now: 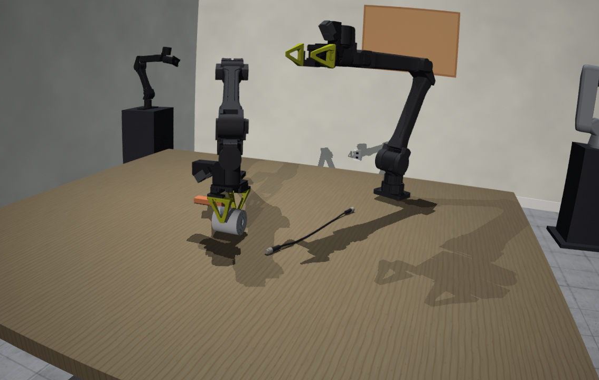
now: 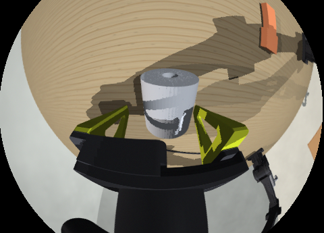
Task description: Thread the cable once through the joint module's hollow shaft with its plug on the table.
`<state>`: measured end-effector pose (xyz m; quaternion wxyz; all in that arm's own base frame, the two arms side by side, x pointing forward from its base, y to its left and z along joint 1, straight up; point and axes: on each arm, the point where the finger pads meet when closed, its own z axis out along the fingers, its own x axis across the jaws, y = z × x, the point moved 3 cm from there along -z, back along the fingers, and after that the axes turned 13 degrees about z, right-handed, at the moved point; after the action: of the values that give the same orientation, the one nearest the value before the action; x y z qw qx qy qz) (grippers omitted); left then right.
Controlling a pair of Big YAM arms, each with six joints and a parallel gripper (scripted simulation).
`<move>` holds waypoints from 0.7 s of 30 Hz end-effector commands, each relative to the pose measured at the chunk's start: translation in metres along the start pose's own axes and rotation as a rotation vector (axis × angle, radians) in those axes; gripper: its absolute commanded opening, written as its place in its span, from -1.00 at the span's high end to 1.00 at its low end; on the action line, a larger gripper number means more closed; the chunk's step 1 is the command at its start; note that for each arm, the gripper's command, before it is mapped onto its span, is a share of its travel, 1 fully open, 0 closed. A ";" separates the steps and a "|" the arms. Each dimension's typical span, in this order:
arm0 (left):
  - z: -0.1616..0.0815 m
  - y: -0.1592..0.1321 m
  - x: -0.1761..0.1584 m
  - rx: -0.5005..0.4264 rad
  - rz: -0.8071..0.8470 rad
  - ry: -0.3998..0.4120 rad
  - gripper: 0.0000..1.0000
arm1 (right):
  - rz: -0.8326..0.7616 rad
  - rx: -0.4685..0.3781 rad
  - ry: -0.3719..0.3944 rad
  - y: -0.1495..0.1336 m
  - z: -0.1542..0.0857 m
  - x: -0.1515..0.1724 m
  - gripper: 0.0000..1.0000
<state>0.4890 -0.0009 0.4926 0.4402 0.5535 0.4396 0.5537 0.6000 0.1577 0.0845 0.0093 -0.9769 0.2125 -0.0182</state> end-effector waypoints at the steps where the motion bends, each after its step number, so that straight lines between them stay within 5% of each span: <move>1: 0.004 0.008 0.008 -0.009 -0.009 0.013 -1.00 | -0.022 0.010 0.007 -0.009 -0.005 -0.004 -0.92; 10: 0.004 0.008 0.008 -0.009 -0.009 0.013 -1.00 | -0.022 0.012 0.009 -0.010 -0.005 -0.004 -0.92; 11: 0.004 0.008 0.008 -0.009 -0.009 0.013 -1.00 | -0.022 0.048 0.053 -0.018 -0.041 0.006 -0.92; 12: 0.004 0.008 0.008 -0.009 -0.009 0.013 -1.00 | -0.022 0.061 0.069 -0.022 -0.052 0.011 -0.92; 18: 0.004 0.008 0.008 -0.009 -0.009 0.013 -1.00 | -0.011 0.048 0.055 -0.016 -0.054 0.013 -0.92; 21: 0.004 0.008 0.008 -0.009 -0.009 0.013 -1.00 | -0.022 0.060 0.068 -0.020 -0.075 0.009 -0.92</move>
<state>0.4890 -0.0009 0.4926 0.4402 0.5535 0.4396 0.5537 0.5980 0.1572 0.1078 0.0097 -0.9769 0.2125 -0.0189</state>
